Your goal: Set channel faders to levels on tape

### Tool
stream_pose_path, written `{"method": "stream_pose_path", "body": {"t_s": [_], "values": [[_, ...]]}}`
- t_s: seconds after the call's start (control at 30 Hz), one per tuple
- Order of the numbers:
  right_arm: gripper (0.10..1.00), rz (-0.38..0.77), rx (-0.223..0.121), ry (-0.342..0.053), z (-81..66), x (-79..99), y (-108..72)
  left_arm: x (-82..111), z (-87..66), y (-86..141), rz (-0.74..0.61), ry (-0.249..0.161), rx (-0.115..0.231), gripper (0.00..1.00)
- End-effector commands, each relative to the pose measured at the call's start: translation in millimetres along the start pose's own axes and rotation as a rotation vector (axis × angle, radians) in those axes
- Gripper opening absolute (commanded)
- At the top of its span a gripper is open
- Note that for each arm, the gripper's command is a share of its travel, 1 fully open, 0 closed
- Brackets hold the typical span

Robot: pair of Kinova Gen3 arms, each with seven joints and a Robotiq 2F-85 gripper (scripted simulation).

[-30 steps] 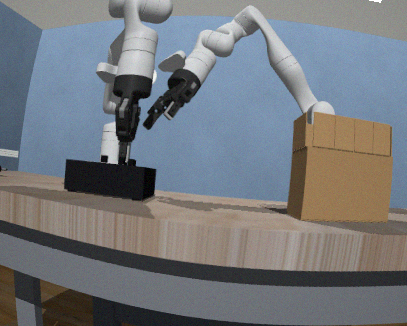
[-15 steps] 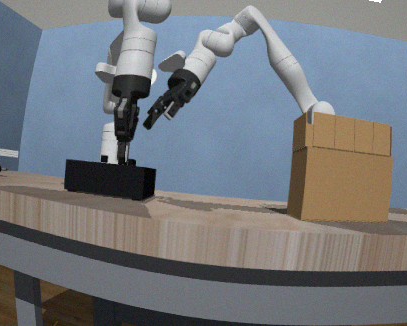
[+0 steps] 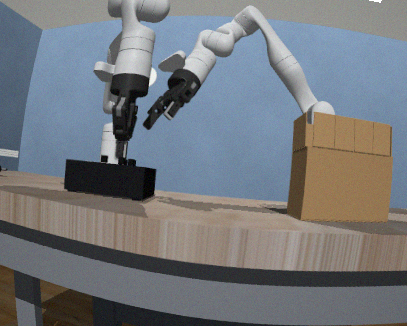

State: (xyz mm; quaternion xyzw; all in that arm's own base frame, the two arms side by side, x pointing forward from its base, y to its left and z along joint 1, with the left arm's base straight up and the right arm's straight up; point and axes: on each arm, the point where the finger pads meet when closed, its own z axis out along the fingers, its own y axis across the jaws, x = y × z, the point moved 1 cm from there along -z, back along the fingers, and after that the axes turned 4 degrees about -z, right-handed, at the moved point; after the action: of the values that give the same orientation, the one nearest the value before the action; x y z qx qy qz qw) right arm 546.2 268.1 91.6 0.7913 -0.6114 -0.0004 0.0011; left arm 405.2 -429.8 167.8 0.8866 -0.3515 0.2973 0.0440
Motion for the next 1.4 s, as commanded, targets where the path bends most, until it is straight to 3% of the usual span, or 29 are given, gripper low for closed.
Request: {"method": "stream_pose_path", "body": {"t_s": [0.0, 0.47, 1.37], "values": [[0.099, 0.000, 0.002, -0.001, -3.4, -0.2, -0.6, 1.1, -0.7, 0, -0.001, 0.002, 0.000, 1.000], [0.099, 0.000, 0.002, -0.001, -37.8, -0.2, -0.5, 1.1, -0.7, 0, -0.001, 0.002, 0.000, 1.000], [0.099, 0.009, 0.002, -0.001, -38.9, -0.3, -0.3, 1.1, -0.7, 0, -0.001, 0.002, 0.000, 1.000]]}}
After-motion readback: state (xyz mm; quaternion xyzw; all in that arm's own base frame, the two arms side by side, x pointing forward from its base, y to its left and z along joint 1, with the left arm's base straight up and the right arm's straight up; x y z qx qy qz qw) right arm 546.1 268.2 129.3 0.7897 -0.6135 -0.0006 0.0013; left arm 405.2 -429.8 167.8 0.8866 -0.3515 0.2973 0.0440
